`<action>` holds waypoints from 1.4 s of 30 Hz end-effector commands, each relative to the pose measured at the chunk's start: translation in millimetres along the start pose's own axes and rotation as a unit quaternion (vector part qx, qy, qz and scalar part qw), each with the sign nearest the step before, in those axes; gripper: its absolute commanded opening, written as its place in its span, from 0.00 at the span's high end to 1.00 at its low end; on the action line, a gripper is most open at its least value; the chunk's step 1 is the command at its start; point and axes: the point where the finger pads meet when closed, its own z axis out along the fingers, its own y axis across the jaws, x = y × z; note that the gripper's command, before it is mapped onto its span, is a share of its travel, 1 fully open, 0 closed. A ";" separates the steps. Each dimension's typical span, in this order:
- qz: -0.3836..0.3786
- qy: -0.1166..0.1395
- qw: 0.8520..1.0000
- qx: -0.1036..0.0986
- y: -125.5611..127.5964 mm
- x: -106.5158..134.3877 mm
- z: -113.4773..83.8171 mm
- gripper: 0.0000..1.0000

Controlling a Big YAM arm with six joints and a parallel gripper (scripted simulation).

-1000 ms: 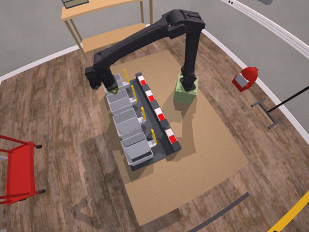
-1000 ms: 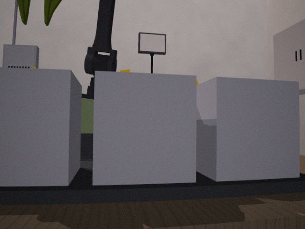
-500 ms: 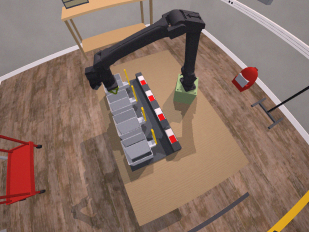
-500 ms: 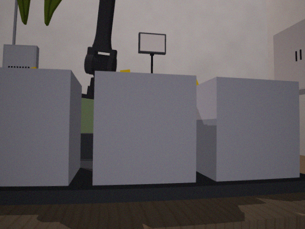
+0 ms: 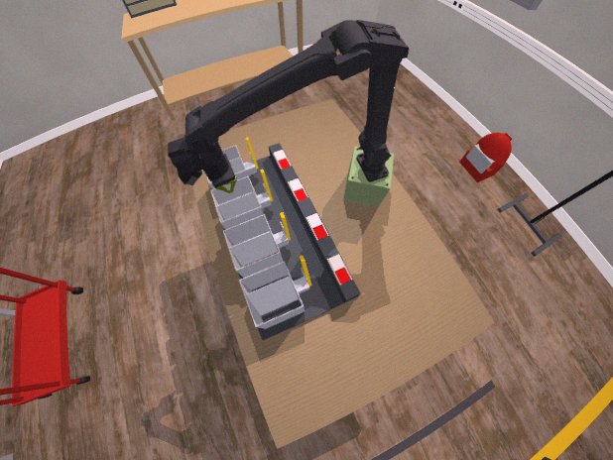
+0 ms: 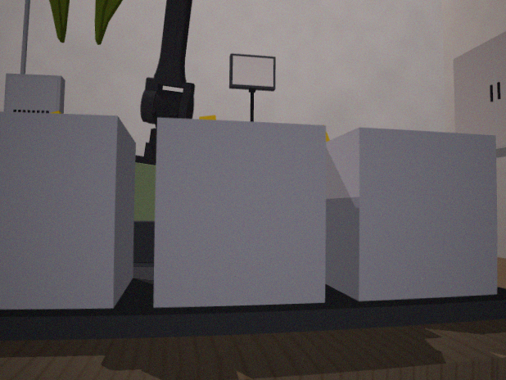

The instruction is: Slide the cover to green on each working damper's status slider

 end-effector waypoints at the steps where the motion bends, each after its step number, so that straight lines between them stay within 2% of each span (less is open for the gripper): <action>1: 0.001 -0.040 0.999 0.011 14.4 -25.1 -40.7 0.64; 12: 0.001 -0.041 0.999 0.008 66.2 -28.6 -40.1 0.64; 14: 0.001 -0.041 0.999 0.008 66.2 -28.6 -40.1 0.64; 15: 0.001 -0.041 0.999 0.007 81.0 -28.7 -40.0 0.64; 24: 0.002 -0.041 0.999 0.003 132.2 -25.8 -40.0 0.64; 29: 0.003 -0.034 0.999 0.000 170.3 -14.9 -34.5 0.64; 32: 0.003 -0.033 0.999 0.000 172.0 -14.1 -34.0 0.64; 33: 0.015 -0.035 0.999 0.002 159.5 -15.9 -35.4 0.64; 38: 0.016 -0.032 0.999 0.002 159.2 -15.9 -32.3 0.64; 42: 0.003 -0.030 1.000 0.000 172.3 -14.0 -30.8 0.64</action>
